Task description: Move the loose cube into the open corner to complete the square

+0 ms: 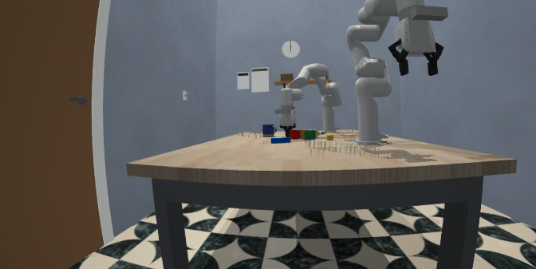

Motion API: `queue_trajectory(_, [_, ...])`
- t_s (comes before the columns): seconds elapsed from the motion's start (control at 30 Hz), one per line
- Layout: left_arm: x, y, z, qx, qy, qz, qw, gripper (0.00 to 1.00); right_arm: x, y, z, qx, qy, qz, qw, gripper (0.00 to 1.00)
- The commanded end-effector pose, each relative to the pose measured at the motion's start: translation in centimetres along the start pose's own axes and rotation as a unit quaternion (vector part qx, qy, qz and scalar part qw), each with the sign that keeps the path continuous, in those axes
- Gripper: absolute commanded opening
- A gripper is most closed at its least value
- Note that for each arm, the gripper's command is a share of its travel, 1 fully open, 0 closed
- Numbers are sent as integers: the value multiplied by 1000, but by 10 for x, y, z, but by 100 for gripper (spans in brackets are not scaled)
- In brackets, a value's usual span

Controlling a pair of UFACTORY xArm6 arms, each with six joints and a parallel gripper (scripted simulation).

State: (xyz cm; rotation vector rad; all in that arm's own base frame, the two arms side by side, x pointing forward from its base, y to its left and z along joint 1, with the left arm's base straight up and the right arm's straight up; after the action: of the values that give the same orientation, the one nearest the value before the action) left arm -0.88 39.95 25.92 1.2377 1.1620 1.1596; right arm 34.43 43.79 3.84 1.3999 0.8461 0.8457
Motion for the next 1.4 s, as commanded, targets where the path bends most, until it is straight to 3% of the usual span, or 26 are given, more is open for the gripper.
queue_trajectory(0.0, [0,1,0,0,0,1,1000,100,1,1,0,0,0,1,1000,0])
queue_trajectory(1.37, [0,1,0,0,0,1,1000,100,0,1,-4,0,0,1,1000,0])
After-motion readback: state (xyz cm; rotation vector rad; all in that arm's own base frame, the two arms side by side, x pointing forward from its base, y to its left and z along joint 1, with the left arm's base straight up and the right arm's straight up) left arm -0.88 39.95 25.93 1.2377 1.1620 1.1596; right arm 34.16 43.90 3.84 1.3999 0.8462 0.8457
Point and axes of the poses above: on each arm, the point where the finger pads meet when closed, its own y axis back along the fingers, its own z axis across the jaws, x = y × z, the point moved 1 cm from there along y, back along the fingers, and after that the axes turned 5 degrees about -y, right-handed, at the moved point
